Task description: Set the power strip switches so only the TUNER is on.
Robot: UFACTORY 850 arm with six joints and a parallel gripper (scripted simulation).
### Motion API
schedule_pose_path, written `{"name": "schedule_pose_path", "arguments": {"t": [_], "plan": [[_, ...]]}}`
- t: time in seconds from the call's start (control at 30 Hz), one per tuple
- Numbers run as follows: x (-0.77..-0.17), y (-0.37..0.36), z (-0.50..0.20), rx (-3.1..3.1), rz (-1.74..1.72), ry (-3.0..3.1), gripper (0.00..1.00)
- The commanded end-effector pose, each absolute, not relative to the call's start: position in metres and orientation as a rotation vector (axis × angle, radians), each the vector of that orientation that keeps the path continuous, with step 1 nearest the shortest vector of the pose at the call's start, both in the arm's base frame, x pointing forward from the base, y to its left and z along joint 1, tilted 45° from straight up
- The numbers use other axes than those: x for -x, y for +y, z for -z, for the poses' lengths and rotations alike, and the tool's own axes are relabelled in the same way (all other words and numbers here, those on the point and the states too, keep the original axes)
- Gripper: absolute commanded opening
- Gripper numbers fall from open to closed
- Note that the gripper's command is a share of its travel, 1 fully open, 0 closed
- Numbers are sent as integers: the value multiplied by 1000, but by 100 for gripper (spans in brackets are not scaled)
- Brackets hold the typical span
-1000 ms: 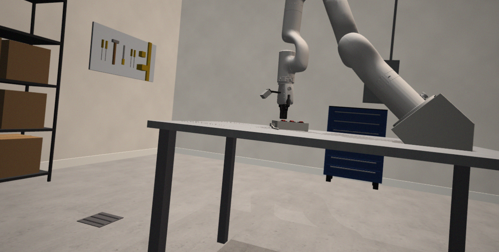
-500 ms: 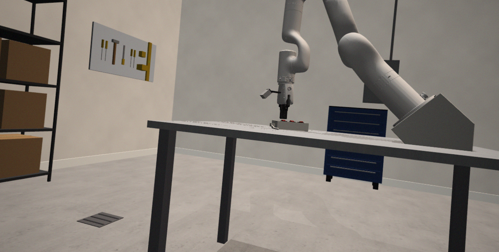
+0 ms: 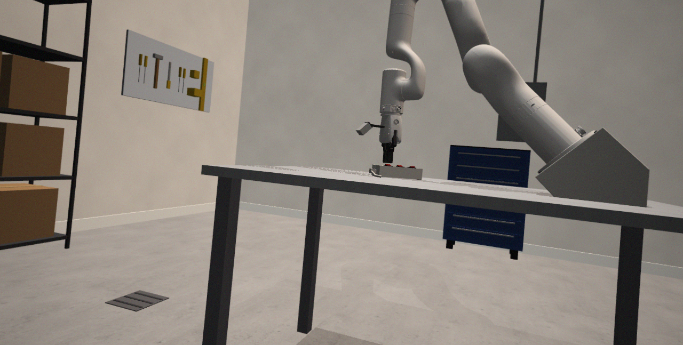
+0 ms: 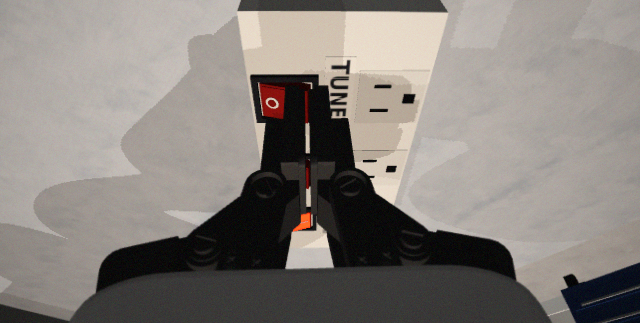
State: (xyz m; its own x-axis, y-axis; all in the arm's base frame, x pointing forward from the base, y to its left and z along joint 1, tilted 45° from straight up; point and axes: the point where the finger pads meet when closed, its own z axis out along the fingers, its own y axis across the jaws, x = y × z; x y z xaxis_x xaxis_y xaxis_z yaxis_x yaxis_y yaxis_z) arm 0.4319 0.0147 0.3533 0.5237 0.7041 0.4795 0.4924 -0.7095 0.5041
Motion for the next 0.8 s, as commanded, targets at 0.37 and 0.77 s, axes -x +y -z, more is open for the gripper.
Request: {"name": "schedule_pose_path", "arguments": {"t": [0.37, 0.77], "plan": [[-436, 15, -349, -2450, -993, 991, 0], [-439, 15, -347, -2450, -993, 991, 0]]}}
